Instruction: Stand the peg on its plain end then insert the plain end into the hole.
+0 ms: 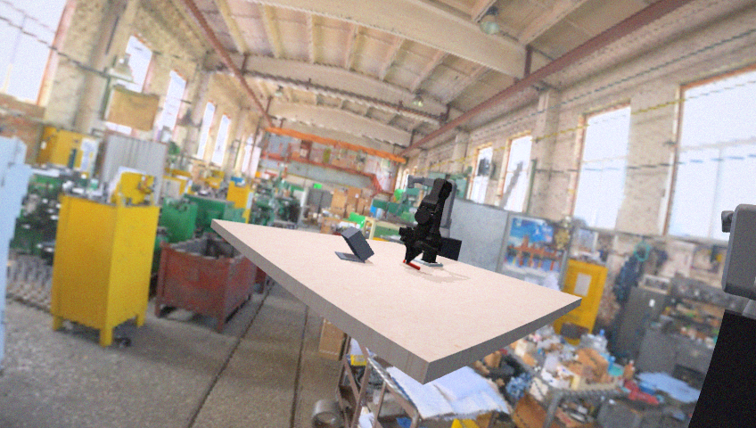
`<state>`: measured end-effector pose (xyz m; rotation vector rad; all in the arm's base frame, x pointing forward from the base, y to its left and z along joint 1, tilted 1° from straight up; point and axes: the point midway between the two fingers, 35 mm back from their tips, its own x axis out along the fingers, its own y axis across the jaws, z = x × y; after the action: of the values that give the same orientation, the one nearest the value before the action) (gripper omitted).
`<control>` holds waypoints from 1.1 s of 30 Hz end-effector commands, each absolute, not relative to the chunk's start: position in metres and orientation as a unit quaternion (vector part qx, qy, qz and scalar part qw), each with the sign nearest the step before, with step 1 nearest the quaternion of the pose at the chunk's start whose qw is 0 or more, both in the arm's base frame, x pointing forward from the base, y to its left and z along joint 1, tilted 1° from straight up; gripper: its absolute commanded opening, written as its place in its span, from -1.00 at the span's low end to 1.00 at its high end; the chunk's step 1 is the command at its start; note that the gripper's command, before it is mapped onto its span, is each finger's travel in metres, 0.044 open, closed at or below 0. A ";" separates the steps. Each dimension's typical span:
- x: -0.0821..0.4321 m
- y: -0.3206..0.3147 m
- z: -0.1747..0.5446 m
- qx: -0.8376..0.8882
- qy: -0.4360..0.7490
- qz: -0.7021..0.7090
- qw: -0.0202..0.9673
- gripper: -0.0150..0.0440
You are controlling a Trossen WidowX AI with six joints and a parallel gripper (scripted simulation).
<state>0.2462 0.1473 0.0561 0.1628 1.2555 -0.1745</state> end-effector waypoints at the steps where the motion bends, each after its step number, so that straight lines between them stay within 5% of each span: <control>1: 0.244 0.147 0.057 0.074 0.571 -0.086 0.813 -0.33; 33: 0.226 0.151 0.069 0.063 0.454 -0.095 0.884 -0.33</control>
<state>0.2283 0.1513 0.0687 0.1328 0.9753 -0.1919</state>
